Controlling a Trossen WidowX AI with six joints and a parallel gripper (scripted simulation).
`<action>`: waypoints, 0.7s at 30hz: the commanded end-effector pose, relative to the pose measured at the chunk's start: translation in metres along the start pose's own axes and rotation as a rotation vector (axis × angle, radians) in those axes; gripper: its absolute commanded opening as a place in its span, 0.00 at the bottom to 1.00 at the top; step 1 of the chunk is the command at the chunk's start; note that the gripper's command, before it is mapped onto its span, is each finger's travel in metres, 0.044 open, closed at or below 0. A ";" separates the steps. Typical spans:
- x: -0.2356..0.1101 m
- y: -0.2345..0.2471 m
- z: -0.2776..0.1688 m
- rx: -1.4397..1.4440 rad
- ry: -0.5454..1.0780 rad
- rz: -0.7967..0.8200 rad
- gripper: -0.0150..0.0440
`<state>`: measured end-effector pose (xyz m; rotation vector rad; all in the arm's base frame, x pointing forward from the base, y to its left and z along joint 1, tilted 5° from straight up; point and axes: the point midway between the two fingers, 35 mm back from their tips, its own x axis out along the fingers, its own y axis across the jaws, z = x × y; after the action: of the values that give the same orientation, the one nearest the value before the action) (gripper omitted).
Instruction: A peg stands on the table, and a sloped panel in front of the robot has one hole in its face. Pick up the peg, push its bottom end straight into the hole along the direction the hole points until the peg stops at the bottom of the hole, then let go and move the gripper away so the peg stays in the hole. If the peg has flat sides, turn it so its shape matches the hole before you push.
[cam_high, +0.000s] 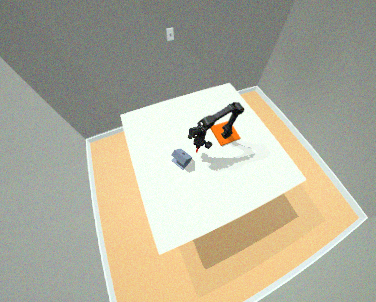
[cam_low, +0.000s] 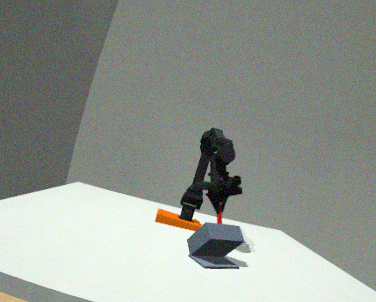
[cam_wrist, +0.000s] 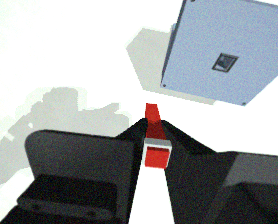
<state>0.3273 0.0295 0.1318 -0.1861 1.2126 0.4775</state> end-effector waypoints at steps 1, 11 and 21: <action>0.000 -0.003 -0.003 0.006 -0.021 0.006 0.25; -0.004 -0.014 -0.003 0.026 -0.093 -0.003 0.25; -0.009 -0.024 -0.004 0.042 -0.165 -0.014 0.25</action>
<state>0.3333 0.0067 0.1380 -0.1248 1.0711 0.4436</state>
